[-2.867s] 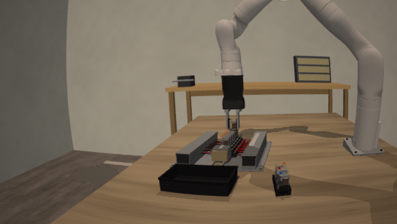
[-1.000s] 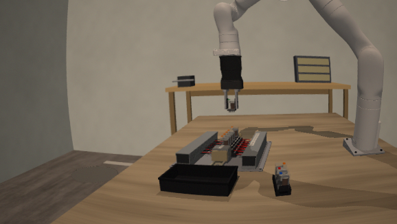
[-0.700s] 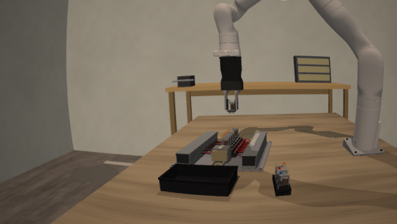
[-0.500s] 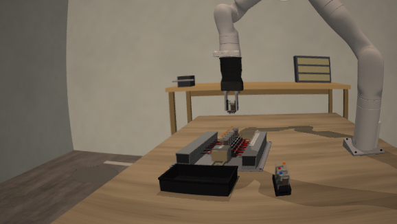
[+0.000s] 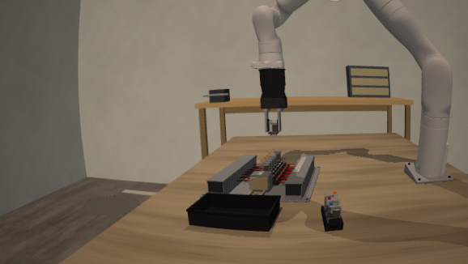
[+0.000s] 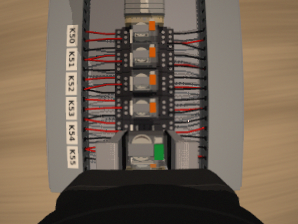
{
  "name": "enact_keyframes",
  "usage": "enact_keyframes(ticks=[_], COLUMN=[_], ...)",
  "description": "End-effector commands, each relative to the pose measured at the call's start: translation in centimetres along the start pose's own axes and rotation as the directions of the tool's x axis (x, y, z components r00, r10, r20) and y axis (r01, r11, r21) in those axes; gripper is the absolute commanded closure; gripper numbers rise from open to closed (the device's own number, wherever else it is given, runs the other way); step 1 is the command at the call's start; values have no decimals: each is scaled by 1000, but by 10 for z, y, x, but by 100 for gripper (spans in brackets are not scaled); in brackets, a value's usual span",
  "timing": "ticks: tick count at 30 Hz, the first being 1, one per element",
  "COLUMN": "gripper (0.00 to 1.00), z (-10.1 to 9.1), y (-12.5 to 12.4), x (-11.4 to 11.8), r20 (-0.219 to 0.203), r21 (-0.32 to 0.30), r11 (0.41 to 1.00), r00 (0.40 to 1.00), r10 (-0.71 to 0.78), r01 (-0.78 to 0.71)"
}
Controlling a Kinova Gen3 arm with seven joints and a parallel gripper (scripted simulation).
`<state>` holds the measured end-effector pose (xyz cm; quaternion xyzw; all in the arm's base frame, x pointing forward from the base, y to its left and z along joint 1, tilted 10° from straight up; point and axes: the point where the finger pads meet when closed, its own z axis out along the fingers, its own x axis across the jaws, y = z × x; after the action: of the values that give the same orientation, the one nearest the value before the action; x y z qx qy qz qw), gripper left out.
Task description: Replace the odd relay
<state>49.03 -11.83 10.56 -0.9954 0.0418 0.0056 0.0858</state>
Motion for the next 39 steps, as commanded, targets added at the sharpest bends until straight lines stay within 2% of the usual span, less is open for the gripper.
enact_keyframes(ticks=[1, 27, 39], gripper=[100, 100, 100], z=[0, 3, 8], y=[0, 0, -48], x=[0, 0, 0], r20=[-1, -1, -1], r21=[0, 0, 0], r11=[1000, 1000, 1000], r00=[1000, 1000, 1000], r10=[0, 0, 0], r01=[0, 0, 0])
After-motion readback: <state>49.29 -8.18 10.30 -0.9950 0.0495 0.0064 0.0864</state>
